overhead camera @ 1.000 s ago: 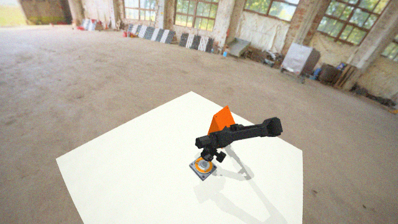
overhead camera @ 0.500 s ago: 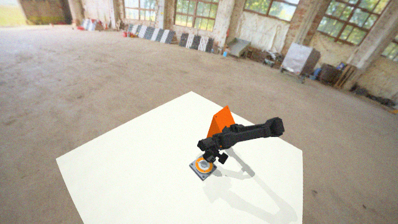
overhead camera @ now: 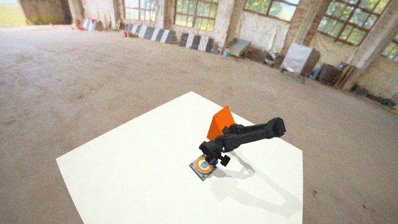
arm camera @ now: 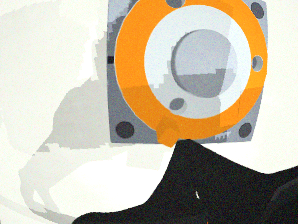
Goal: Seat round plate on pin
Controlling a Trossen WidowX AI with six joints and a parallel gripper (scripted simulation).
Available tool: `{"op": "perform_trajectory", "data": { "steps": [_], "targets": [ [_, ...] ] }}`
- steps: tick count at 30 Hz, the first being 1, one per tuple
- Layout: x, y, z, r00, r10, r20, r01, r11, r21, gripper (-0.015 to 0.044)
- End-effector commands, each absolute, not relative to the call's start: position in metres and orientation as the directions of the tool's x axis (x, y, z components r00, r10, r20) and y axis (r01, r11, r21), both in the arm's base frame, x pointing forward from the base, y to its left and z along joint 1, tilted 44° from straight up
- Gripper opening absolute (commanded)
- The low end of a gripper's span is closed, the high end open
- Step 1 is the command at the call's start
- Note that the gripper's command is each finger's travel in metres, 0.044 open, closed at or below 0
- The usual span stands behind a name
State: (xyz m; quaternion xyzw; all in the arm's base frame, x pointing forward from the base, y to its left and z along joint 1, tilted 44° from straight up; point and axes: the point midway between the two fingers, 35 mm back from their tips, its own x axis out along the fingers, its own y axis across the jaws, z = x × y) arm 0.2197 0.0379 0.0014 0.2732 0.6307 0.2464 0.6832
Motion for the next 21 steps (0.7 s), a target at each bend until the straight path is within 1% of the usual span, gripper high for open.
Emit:
{"op": "perform_trajectory", "data": {
  "steps": [1,21],
  "targets": [
    [0.224,0.043,0.006,0.085,0.687,-0.722,0.005,0.724,0.69,0.0],
    [0.24,0.052,0.023,0.086,0.687,-0.721,0.004,0.724,0.69,0.0]
  ]
}}
